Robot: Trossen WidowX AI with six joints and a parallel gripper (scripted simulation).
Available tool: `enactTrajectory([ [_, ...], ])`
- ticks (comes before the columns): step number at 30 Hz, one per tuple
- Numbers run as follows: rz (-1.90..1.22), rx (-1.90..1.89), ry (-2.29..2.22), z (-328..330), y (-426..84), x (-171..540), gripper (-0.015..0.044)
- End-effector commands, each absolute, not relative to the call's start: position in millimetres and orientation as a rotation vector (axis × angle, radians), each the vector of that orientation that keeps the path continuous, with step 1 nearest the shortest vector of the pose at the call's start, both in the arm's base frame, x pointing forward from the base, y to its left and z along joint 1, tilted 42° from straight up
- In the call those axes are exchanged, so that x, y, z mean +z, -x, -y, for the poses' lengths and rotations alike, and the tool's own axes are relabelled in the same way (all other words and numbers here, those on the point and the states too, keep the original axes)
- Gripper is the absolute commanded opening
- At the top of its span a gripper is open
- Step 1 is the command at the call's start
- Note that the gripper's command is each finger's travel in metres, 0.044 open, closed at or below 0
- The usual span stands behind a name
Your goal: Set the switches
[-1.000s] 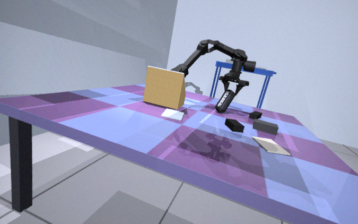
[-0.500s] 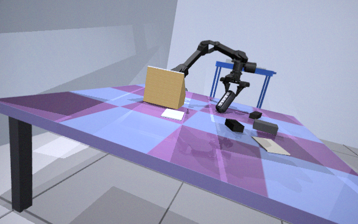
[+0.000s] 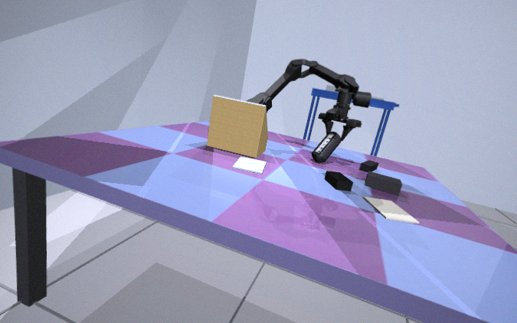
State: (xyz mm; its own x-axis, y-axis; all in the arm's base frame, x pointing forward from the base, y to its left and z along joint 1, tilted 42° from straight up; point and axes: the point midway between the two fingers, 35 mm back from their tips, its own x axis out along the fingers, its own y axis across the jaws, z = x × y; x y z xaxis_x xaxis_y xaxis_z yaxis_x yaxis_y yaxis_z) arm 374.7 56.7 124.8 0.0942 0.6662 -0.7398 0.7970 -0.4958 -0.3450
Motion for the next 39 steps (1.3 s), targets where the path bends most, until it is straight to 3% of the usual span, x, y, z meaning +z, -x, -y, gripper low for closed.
enactTrajectory([
  [1, -1.500, -1.382, -2.208, -61, -376, 122, 0.0338],
  [39, -1.501, -1.380, -2.209, -87, -390, 118, 0.0338],
])
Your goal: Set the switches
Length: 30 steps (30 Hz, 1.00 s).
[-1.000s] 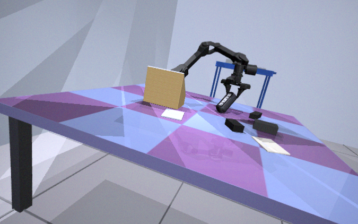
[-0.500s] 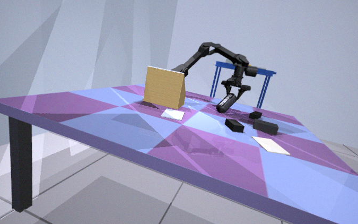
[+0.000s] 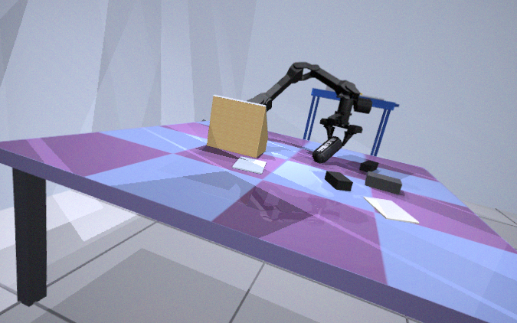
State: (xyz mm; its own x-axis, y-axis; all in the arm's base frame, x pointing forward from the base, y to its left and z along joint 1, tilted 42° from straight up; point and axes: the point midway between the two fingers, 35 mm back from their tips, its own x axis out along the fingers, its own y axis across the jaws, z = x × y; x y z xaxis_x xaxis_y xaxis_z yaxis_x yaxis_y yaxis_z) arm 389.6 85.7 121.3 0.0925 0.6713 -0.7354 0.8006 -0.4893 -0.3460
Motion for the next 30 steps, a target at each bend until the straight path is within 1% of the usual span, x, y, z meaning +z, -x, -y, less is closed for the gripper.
enactTrajectory([
  [1, -1.501, -1.380, -2.209, -88, -390, 117, 0.0338],
  [30, -1.502, -1.378, -2.210, -108, -399, 110, 0.0338],
])
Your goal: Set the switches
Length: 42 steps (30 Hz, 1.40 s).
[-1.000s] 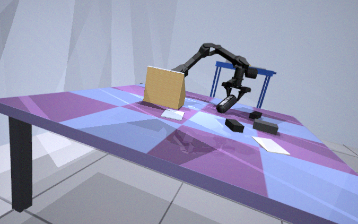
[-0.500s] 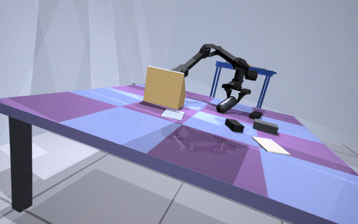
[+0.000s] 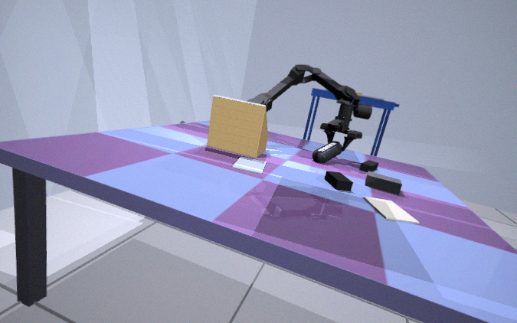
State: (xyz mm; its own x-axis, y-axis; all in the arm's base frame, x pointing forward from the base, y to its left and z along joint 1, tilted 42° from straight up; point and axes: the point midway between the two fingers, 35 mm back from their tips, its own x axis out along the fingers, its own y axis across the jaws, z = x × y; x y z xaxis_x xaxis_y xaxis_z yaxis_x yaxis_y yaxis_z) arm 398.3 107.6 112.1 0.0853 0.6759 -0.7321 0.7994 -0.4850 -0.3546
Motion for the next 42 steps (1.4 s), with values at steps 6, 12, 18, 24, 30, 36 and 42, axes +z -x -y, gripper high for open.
enactTrajectory([
  [6, -1.503, -1.378, -2.211, -112, -401, 108, 0.0338],
  [12, -1.503, -1.378, -2.211, -115, -401, 105, 0.0337],
  [18, -1.503, -1.378, -2.211, -118, -401, 101, 0.0337],
  [24, -1.503, -1.377, -2.211, -121, -402, 98, 0.0337],
  [30, -1.503, -1.377, -2.211, -124, -402, 95, 0.0337],
  [36, -1.504, -1.377, -2.211, -128, -403, 91, 0.0337],
  [42, -1.504, -1.377, -2.211, -131, -403, 88, 0.0337],
])
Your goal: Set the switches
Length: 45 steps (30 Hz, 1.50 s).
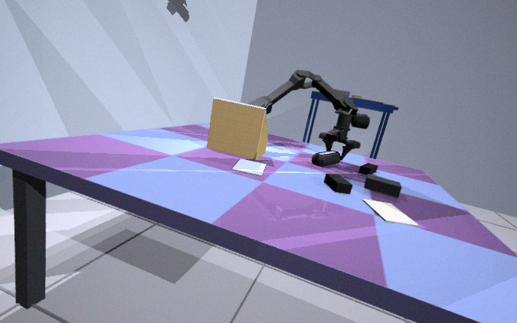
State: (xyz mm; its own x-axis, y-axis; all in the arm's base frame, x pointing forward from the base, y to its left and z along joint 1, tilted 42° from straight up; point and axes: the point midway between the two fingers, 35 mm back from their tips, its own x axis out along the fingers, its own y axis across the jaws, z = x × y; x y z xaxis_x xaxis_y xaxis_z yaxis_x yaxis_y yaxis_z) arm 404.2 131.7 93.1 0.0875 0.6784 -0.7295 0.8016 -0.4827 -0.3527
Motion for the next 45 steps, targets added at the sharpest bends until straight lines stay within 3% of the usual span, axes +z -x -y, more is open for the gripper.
enactTrajectory([
  [1, -1.504, -1.377, -2.211, -131, -403, 87, 0.0337],
  [20, -1.514, -1.361, -2.212, -137, -405, 85, 0.0337],
  [24, -1.518, -1.356, -2.211, -138, -405, 85, 0.0440],
  [33, -1.518, -1.357, -2.211, -135, -403, 85, 0.0440],
  [38, -1.515, -1.363, -2.208, -80, -367, 79, 0.0440],
  [45, -1.515, -1.363, -2.208, -78, -365, 79, 0.0440],
])
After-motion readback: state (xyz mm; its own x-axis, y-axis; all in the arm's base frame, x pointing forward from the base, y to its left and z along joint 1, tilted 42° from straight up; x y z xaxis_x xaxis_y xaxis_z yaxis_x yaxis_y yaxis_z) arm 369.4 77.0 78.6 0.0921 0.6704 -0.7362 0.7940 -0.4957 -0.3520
